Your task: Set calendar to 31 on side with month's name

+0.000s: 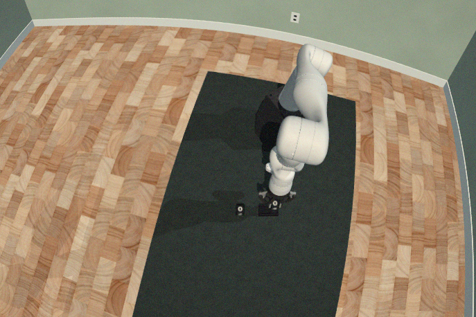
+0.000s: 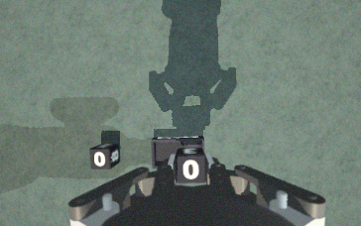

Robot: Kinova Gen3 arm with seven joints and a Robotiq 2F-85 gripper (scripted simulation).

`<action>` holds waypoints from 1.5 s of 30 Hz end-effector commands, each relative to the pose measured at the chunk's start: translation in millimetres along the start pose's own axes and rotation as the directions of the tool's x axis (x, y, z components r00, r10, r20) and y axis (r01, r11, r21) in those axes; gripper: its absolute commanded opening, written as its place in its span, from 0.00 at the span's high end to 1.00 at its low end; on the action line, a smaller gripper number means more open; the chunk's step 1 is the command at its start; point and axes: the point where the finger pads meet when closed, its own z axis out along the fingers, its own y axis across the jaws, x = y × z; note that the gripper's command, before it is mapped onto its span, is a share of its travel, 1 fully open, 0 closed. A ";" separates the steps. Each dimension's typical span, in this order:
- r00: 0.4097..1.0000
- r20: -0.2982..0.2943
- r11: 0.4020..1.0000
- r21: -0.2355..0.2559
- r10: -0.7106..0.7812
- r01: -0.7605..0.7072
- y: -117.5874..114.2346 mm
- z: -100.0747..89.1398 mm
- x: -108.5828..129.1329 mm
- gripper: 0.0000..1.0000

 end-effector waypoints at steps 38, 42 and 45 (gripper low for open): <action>1.000 0.001 1.000 0.000 0.000 0.000 -0.2 21.7 -0.3 0.74; 1.000 0.001 1.000 0.000 0.000 0.000 -0.2 22.8 -0.3 0.74; 1.000 0.001 1.000 0.000 0.000 0.000 -0.2 23.2 -0.3 0.74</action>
